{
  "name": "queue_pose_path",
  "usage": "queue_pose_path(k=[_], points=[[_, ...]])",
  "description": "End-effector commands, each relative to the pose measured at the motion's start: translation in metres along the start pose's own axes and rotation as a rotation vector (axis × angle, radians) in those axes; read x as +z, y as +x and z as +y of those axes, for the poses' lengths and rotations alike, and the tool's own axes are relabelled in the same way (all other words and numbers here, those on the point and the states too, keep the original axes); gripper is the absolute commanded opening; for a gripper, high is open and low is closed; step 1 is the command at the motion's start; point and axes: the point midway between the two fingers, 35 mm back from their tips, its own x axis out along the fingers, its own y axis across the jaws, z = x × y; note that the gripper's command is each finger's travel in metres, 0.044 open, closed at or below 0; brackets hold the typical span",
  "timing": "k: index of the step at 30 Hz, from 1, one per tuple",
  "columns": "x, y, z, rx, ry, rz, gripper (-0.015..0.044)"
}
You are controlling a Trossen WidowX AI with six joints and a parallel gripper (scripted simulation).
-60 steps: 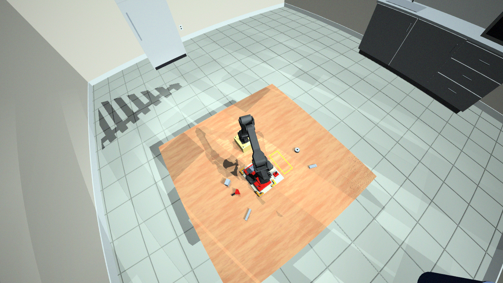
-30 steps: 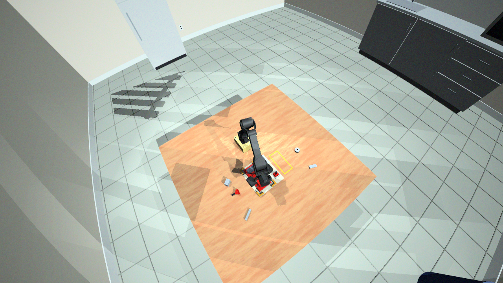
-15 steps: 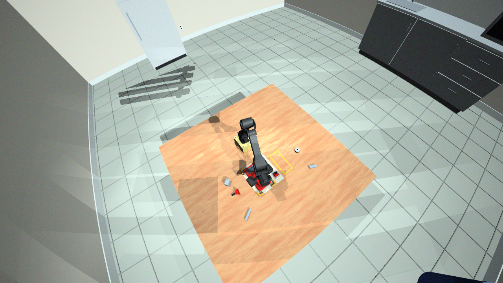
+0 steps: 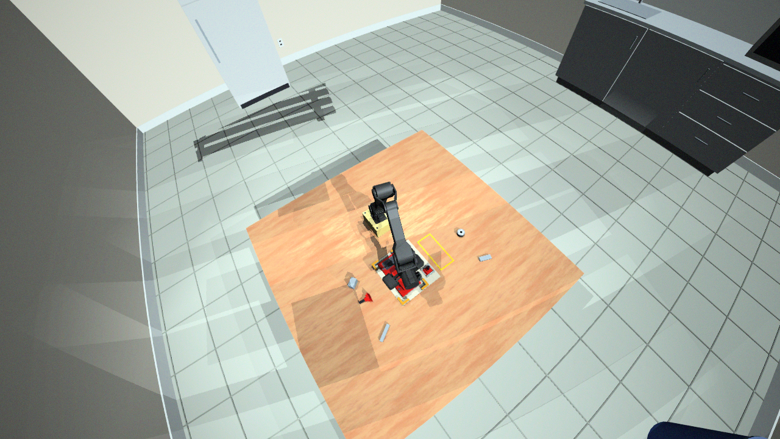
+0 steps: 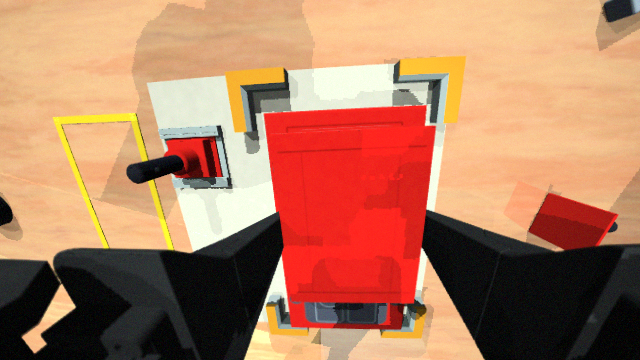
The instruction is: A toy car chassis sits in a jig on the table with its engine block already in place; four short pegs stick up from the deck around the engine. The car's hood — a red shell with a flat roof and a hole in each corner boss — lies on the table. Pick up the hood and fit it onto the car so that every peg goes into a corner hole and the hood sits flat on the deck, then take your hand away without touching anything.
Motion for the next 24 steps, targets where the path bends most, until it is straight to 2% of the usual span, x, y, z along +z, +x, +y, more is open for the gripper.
queue_pose_path(k=[1, 24], points=[[0.0, 0.005, 0.001, 0.006, 0.004, 0.006, 0.0], [0.0, 0.017, 0.001, 0.006, 0.004, 0.006, 0.0]])
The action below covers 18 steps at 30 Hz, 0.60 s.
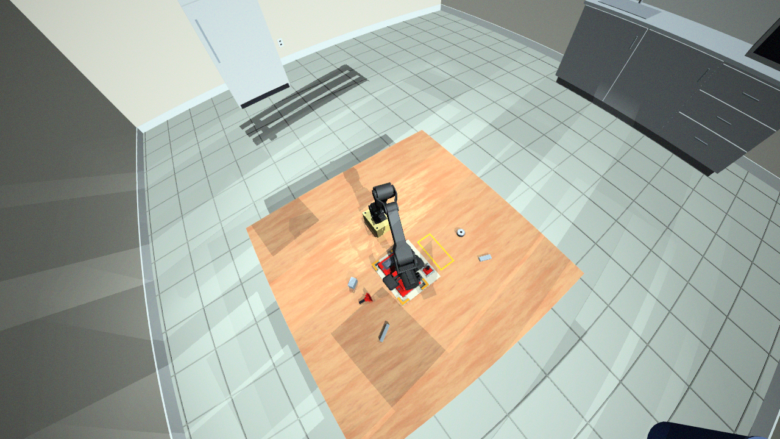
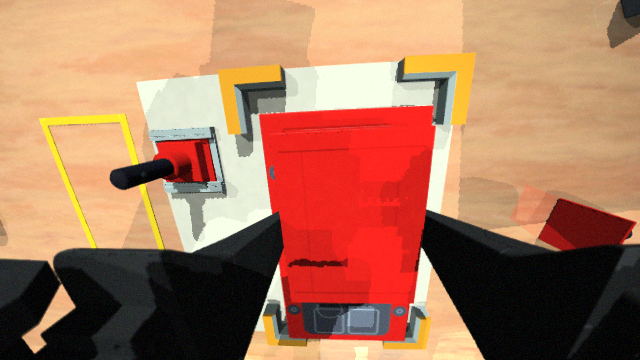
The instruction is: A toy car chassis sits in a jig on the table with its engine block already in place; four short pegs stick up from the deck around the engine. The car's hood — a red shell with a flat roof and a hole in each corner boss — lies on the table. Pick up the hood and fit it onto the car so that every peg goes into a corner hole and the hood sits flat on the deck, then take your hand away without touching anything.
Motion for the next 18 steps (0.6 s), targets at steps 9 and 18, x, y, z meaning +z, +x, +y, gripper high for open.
queue_pose_path(k=[9, 18], points=[[-0.0006, 0.0066, 0.0004, 0.005, 0.003, 0.007, 0.0], [-0.0003, 0.002, 0.0002, 0.004, 0.003, 0.005, 0.0]])
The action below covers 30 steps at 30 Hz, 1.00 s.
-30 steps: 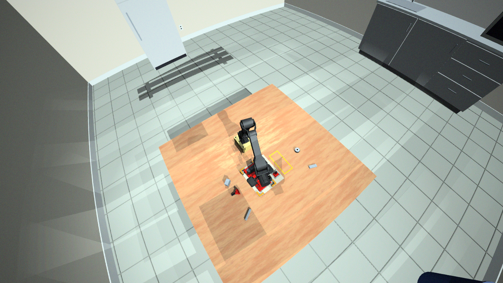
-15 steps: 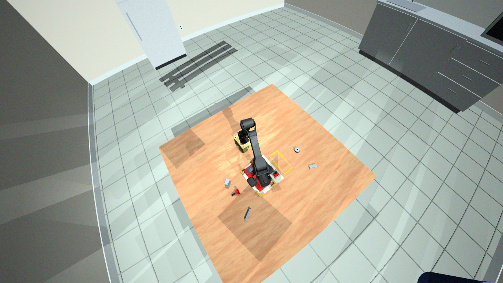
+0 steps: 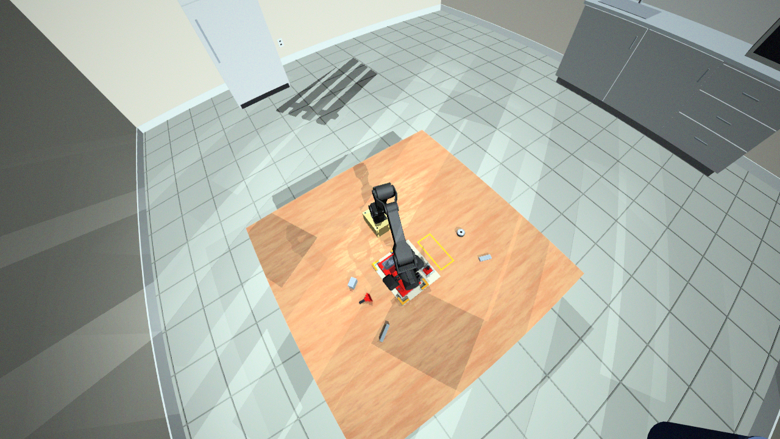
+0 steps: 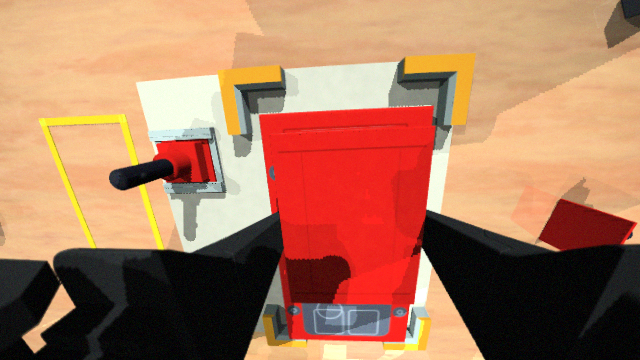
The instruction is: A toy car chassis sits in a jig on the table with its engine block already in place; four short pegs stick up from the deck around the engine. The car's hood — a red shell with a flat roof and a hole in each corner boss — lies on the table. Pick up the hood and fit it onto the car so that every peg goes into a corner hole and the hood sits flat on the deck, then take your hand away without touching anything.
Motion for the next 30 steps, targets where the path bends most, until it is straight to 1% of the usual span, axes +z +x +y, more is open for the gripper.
queue_pose_path(k=[1, 11, 30], points=[[-0.0004, 0.0009, 0.0002, 0.004, 0.002, 0.006, 0.0], [-0.0002, -0.0037, 0.0001, 0.003, 0.002, 0.004, 0.0], [-0.0005, 0.0055, 0.0004, 0.004, 0.003, 0.006, 0.0]])
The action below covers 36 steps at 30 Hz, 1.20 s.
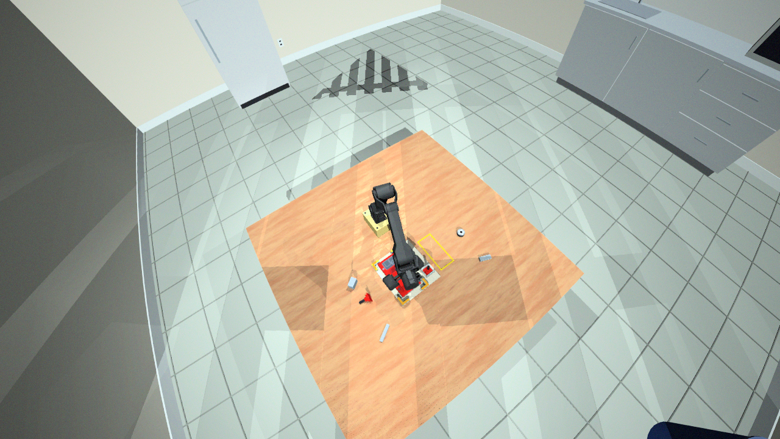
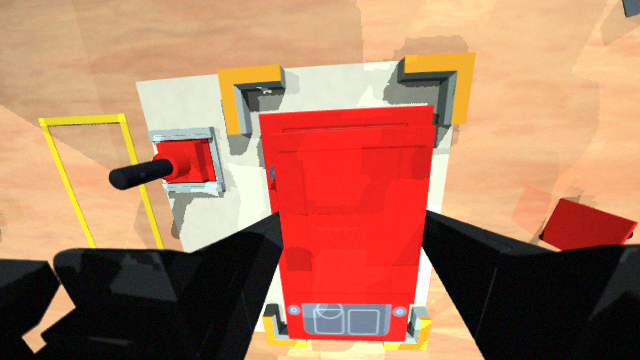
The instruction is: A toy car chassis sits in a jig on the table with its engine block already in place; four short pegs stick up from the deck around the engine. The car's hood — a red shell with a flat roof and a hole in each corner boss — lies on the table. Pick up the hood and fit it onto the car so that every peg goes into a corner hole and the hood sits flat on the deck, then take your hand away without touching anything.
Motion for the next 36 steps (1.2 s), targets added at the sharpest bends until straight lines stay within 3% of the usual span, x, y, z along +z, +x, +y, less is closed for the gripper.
queue_pose_path(k=[1, 36], points=[[-0.0004, 0.0062, 0.0005, 0.004, 0.002, 0.006, 0.0], [-0.0002, 0.0157, -0.0002, 0.006, 0.005, 0.008, 0.0]])
